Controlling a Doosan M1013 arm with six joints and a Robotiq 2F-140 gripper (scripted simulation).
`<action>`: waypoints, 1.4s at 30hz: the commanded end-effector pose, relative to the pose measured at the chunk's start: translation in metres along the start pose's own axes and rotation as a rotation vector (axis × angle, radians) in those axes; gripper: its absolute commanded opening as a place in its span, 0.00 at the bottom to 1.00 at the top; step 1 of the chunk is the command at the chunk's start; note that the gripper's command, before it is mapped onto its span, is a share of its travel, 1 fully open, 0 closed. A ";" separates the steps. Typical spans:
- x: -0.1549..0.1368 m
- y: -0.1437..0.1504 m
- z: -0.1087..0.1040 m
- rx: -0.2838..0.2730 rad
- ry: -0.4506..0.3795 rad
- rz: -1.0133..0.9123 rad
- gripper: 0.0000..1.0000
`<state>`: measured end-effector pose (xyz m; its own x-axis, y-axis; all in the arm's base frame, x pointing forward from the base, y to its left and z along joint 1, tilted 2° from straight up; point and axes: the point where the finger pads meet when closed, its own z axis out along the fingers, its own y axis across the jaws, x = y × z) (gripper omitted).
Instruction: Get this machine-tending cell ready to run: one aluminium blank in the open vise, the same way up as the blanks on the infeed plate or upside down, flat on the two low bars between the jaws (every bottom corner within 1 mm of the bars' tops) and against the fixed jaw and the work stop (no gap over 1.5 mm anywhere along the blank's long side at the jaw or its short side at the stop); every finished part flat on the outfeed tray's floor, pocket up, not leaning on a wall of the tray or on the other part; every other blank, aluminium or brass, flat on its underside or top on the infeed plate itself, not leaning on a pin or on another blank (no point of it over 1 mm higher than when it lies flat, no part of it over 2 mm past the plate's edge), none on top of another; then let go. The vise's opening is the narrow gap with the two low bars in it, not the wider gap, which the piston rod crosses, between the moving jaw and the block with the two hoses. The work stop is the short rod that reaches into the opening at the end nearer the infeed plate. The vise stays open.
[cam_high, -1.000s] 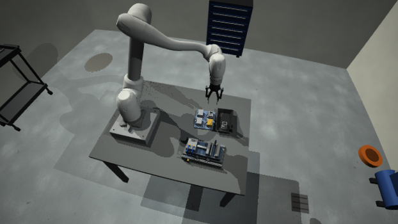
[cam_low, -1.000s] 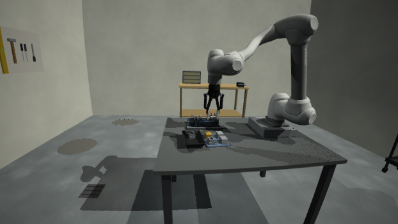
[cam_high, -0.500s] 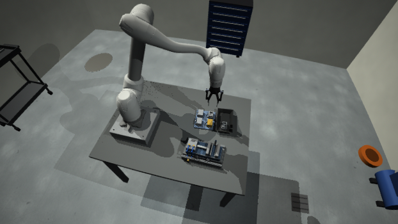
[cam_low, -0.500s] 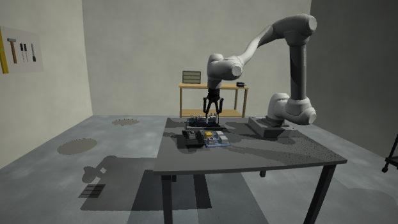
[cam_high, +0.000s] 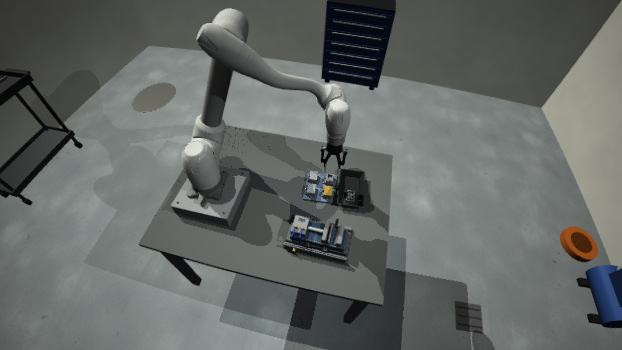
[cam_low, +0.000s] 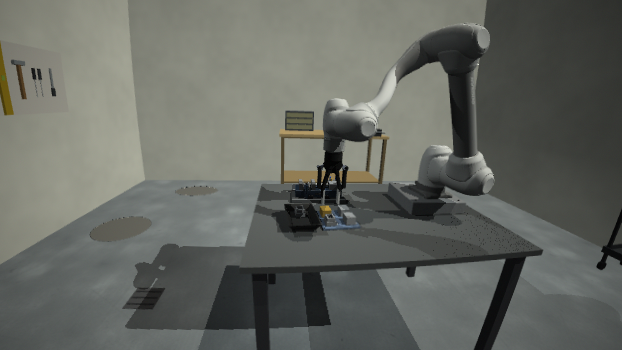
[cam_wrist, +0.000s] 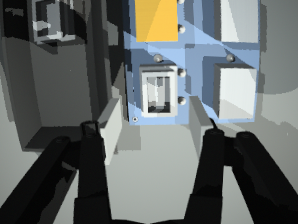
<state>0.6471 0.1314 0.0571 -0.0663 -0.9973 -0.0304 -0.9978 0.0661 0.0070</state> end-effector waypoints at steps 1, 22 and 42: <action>-0.002 0.003 0.014 -0.010 -0.003 0.002 0.40; -0.002 0.003 0.052 -0.010 -0.003 0.002 0.40; -0.002 0.003 0.053 -0.010 -0.003 0.002 0.40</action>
<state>0.6452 0.1333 0.0071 -0.0683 -0.9972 -0.0292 -0.9976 0.0679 0.0152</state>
